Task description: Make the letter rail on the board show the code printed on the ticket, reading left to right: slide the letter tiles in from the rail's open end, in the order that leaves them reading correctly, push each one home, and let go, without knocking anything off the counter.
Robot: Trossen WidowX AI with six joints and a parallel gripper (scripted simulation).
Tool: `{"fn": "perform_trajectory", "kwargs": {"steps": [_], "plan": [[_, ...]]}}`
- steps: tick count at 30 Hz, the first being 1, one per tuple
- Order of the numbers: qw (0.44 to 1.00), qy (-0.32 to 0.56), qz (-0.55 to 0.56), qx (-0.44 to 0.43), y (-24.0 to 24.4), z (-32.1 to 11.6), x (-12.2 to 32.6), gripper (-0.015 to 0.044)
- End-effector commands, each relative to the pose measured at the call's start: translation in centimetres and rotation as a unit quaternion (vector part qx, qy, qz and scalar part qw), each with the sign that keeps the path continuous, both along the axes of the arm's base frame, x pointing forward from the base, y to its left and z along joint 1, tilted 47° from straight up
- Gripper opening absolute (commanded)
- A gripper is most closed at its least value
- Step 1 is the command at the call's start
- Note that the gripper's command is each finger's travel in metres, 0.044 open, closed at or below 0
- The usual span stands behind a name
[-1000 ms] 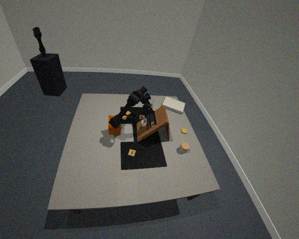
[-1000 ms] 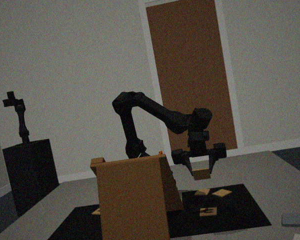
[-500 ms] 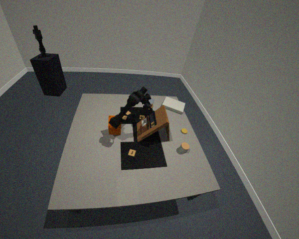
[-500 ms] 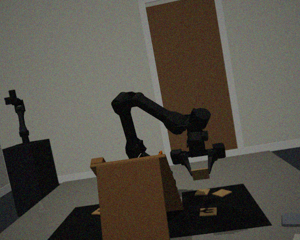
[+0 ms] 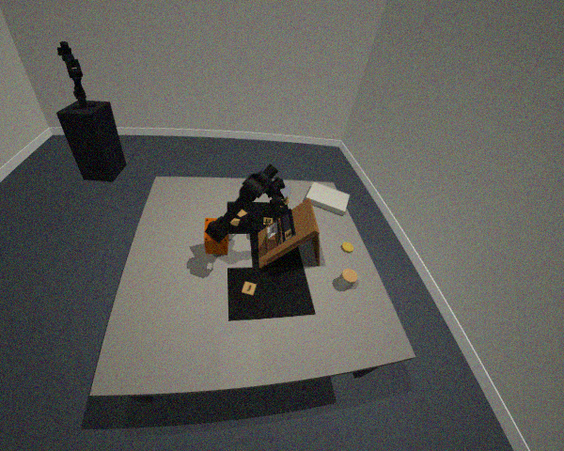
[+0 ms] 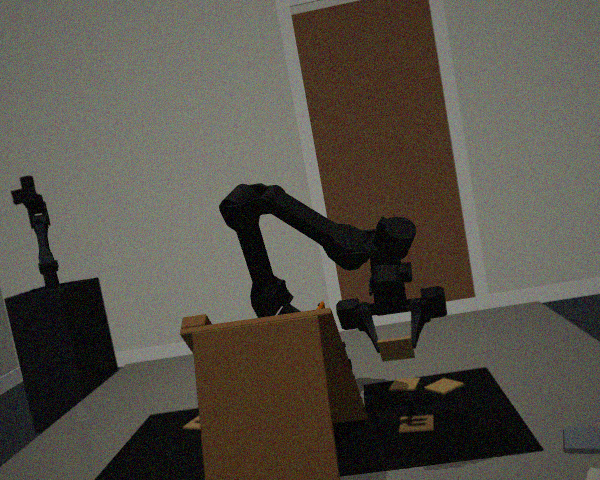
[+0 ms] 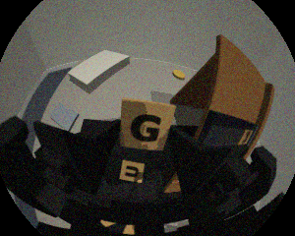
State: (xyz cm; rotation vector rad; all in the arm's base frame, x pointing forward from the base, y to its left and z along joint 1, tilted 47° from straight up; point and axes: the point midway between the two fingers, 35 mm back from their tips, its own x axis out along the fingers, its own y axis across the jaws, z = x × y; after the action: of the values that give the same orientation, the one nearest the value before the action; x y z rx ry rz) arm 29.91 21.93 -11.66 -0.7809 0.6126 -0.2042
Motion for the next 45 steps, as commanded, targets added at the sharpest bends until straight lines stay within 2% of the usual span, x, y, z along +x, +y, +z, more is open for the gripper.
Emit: {"fn": "perform_trajectory", "kwargs": {"steps": [1,45], "plan": [[1.0,0.002,0.002,-0.002,-0.2,0.2,-0.1,0.0],[1.0,0.003,0.002,-0.003,-1.8,1.7,0.0,0.0]]}}
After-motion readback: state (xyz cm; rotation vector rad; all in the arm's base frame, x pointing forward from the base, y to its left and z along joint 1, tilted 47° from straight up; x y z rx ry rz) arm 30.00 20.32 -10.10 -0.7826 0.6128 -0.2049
